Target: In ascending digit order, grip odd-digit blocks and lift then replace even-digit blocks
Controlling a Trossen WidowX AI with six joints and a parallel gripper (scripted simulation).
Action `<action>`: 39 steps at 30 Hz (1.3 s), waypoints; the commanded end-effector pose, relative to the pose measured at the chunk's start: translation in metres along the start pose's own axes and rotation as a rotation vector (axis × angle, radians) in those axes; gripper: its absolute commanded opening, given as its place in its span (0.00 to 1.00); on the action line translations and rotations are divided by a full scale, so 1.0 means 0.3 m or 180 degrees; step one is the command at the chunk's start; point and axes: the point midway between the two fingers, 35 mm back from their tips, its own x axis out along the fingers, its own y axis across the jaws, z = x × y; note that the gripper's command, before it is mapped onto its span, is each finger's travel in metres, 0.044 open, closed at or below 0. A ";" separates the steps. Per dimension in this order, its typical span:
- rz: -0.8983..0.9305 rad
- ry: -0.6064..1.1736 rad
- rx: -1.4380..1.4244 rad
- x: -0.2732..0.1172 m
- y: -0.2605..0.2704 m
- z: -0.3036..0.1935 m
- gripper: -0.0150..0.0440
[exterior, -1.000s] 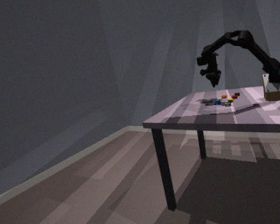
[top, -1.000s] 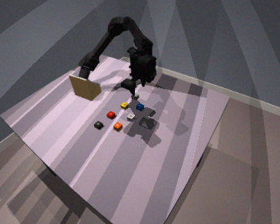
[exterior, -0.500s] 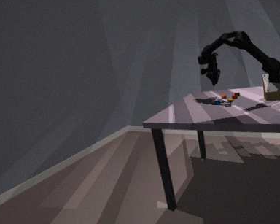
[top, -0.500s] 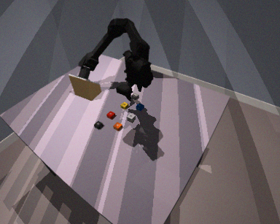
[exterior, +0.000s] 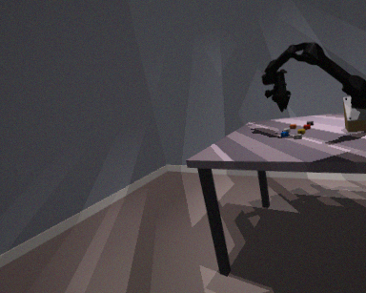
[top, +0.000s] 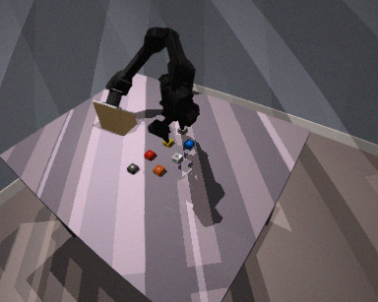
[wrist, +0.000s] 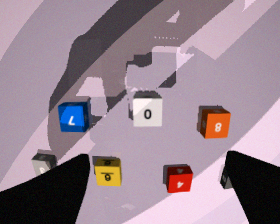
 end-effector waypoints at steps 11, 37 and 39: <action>-0.0019 -0.0008 -0.0015 -0.008 -0.115 -0.022 0.93; -0.0020 -0.0006 -0.0017 -0.007 -0.302 -0.082 0.93; -0.0020 -0.0006 -0.0017 -0.007 -0.302 -0.082 0.93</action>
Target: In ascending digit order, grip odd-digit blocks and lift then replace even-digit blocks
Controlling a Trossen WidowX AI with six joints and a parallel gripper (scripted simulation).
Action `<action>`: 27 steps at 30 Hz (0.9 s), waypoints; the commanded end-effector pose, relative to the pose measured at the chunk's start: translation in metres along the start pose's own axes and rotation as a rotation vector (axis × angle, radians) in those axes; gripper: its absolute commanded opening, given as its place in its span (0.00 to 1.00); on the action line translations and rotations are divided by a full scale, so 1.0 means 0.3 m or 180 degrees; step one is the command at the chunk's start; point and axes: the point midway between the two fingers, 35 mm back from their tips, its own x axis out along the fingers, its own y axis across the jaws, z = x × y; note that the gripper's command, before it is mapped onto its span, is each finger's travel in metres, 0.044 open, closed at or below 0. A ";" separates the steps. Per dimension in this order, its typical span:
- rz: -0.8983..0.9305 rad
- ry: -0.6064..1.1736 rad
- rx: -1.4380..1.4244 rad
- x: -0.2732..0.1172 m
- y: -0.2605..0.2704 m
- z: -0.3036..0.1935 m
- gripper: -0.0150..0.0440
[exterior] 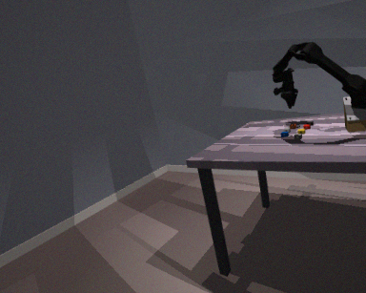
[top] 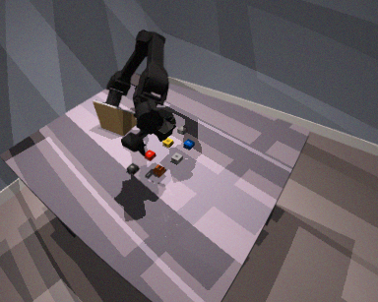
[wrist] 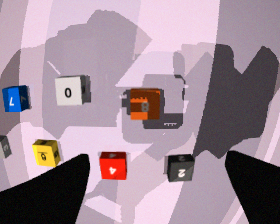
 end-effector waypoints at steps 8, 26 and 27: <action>0.0006 -0.0010 -0.0030 -0.002 0.302 0.084 0.93; 0.0018 -0.0010 -0.0031 0.269 0.306 0.084 0.93; 0.0018 -0.0010 -0.0031 0.269 0.306 0.084 0.93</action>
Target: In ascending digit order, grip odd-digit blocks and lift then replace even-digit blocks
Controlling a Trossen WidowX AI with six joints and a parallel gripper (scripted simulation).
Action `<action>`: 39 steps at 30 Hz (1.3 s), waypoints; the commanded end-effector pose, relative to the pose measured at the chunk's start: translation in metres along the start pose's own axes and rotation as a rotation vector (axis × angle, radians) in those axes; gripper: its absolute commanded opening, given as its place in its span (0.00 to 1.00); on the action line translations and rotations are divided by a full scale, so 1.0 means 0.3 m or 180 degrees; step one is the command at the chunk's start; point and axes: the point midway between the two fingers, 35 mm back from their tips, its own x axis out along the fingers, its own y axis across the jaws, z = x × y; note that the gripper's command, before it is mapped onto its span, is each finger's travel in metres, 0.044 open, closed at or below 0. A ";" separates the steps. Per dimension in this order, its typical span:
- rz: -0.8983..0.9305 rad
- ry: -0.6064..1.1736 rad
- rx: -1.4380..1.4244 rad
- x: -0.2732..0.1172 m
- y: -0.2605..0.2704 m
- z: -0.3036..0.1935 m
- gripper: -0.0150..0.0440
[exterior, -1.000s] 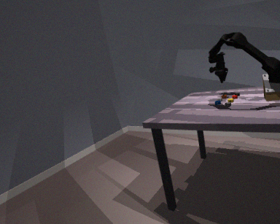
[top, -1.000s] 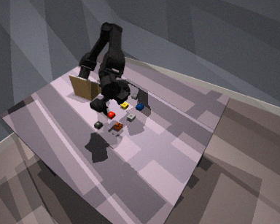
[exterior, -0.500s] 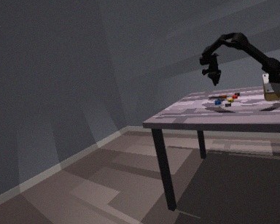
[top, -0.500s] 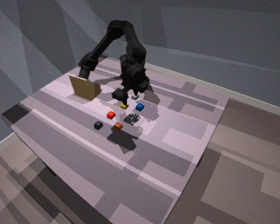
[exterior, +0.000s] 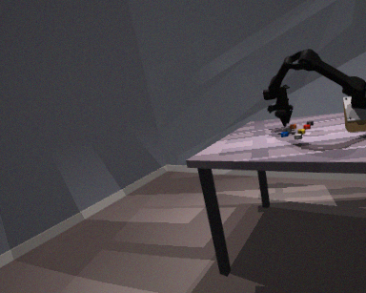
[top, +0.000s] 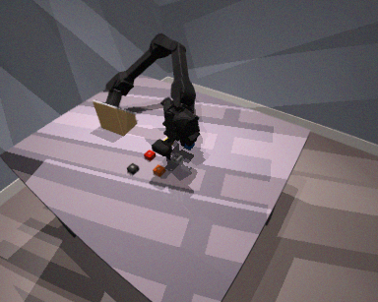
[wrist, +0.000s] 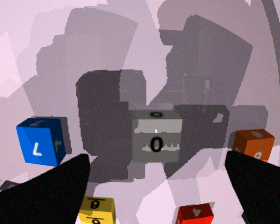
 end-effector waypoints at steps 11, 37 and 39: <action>0.0007 -0.0067 0.0029 0.037 -0.008 0.012 0.93; 0.0012 -0.0066 0.0028 0.108 -0.007 0.011 0.46; 0.0012 -0.0066 0.0028 0.108 -0.007 0.011 0.46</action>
